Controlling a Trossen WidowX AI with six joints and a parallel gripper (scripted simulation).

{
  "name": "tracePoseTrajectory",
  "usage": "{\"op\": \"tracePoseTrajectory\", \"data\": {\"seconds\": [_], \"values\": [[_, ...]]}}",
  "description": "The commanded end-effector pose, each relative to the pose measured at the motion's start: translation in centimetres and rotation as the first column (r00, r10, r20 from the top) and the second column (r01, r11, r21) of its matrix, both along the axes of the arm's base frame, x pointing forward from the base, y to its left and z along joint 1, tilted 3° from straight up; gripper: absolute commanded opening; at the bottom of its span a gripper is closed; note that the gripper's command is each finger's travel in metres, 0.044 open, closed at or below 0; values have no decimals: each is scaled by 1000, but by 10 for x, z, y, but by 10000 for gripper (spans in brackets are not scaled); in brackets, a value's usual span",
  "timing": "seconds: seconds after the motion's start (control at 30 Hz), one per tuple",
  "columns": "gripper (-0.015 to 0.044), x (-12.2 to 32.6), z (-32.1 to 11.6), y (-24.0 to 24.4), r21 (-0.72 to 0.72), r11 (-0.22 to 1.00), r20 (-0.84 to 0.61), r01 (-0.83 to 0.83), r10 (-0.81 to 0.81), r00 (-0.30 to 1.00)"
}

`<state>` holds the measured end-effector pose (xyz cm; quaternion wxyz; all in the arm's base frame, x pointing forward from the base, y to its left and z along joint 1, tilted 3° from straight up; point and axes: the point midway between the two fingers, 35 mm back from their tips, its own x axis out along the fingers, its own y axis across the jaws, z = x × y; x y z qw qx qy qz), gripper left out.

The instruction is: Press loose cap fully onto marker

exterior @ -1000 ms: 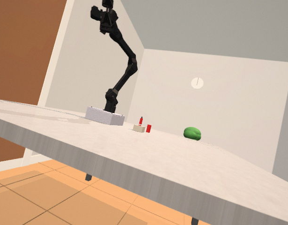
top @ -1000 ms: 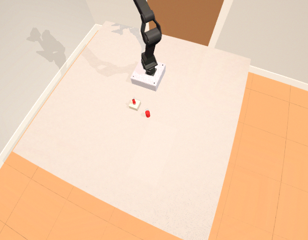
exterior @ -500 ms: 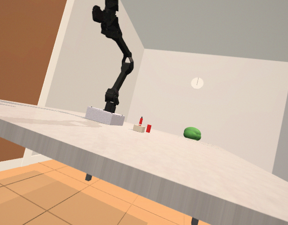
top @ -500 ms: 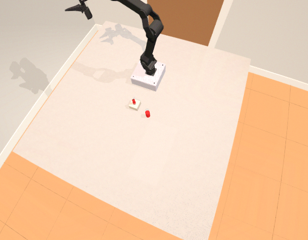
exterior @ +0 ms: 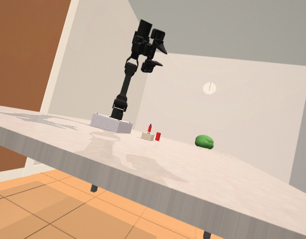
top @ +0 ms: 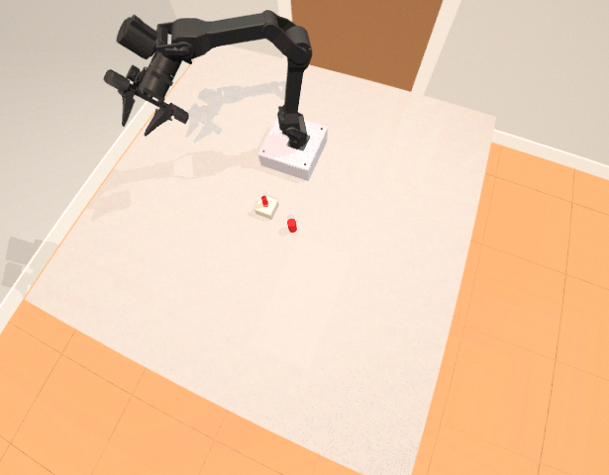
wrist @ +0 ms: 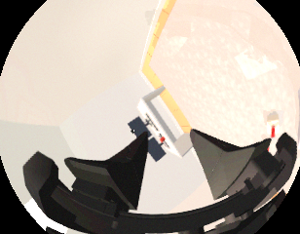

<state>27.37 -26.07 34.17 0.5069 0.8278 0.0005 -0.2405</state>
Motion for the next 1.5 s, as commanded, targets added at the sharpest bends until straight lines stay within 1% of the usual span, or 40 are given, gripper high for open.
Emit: {"op": "tracePoseTrajectory", "data": {"seconds": [0.0,0.13,0.23,0.33,0.47,0.6,0.73,0.8,0.87,1.07,1.1,1.2,1.37,1.47], "values": [[241,36,-36,40,30,992,-114,-121,123,986],[241,66,-79,93,54,963,-264,-265,270,926],[241,80,-110,136,69,923,-380,-378,375,846],[241,84,-139,182,81,866,-493,-493,465,735],[241,77,-175,240,99,759,-635,-644,546,546],[241,56,-207,293,122,614,-759,-780,564,325],[241,29,-231,334,152,456,-847,-877,518,123],[241,15,-239,349,166,385,-876,-908,481,43],[241,10,-242,353,171,359,-885,-917,465,17],[241,6,-242,360,172,359,-885,-917,466,17],[241,7,-245,360,172,359,-885,-917,466,17],[241,9,-275,360,172,359,-885,-917,466,17],[241,9,-279,360,172,359,-885,-917,466,17],[241,11,-291,359,172,359,-885,-917,466,17]]}}
